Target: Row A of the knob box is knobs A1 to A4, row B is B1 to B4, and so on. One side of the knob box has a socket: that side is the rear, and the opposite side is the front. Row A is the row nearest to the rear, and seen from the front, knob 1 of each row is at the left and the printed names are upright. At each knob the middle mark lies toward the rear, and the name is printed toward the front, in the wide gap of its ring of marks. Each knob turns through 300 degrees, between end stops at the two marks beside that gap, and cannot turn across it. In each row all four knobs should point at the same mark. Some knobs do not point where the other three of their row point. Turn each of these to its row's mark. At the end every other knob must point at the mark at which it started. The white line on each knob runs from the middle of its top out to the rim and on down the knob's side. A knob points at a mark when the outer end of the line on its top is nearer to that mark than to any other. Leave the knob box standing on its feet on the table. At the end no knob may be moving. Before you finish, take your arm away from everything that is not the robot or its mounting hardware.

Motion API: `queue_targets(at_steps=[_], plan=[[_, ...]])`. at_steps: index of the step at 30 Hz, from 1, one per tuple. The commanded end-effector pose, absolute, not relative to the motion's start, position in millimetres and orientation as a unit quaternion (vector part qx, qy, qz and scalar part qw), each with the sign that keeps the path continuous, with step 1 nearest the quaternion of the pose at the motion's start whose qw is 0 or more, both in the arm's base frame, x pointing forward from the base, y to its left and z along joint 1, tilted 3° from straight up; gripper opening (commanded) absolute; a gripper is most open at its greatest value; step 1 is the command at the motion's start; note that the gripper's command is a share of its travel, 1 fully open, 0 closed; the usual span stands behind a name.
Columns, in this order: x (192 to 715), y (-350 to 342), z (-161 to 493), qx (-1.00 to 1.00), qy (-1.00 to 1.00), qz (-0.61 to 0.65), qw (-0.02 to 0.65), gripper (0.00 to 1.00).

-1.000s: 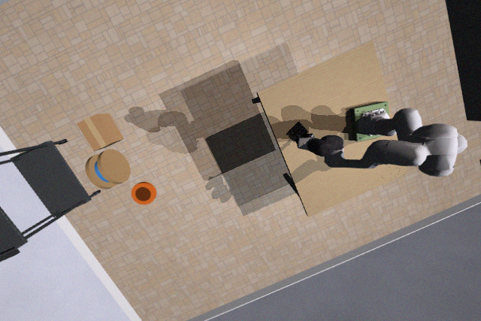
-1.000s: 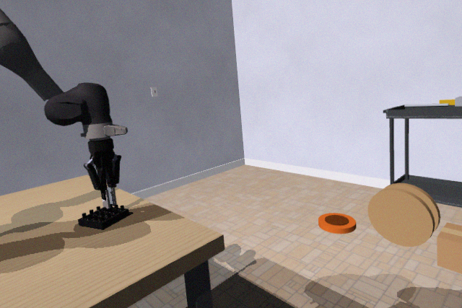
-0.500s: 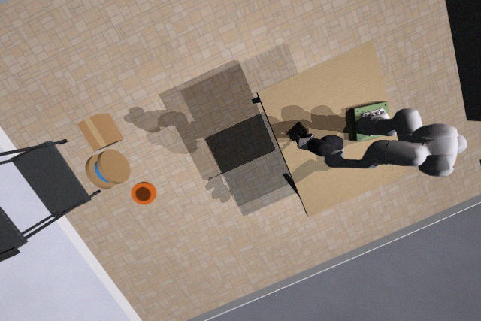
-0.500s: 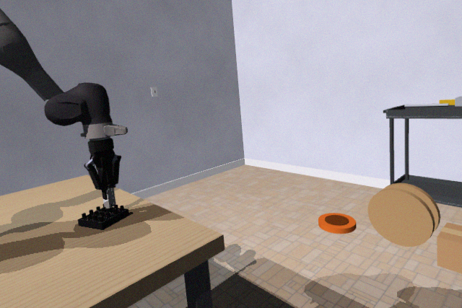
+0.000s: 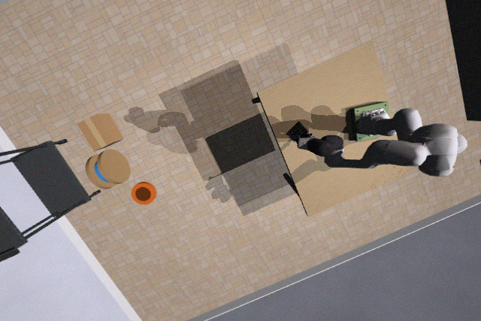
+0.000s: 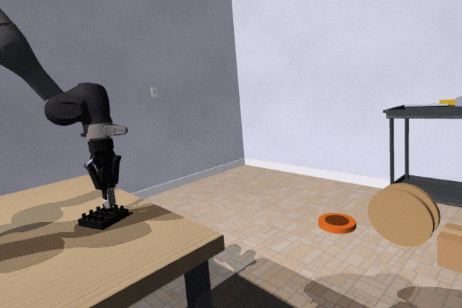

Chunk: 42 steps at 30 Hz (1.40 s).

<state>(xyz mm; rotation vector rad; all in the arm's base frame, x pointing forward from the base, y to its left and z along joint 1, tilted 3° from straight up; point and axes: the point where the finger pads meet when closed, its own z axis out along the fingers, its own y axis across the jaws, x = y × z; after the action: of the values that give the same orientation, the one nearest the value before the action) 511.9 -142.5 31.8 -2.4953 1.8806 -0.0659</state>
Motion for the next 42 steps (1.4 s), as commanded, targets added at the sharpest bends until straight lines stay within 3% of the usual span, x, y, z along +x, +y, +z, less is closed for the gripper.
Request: queue_targets(at_steps=[1, 42], plan=[[513.2, -143.0, 31.8, -0.798, 0.602, -0.022, 0.009, 0.05], [513.2, -143.0, 31.8, -0.845, 0.535, -0.023, 0.008, 0.05]])
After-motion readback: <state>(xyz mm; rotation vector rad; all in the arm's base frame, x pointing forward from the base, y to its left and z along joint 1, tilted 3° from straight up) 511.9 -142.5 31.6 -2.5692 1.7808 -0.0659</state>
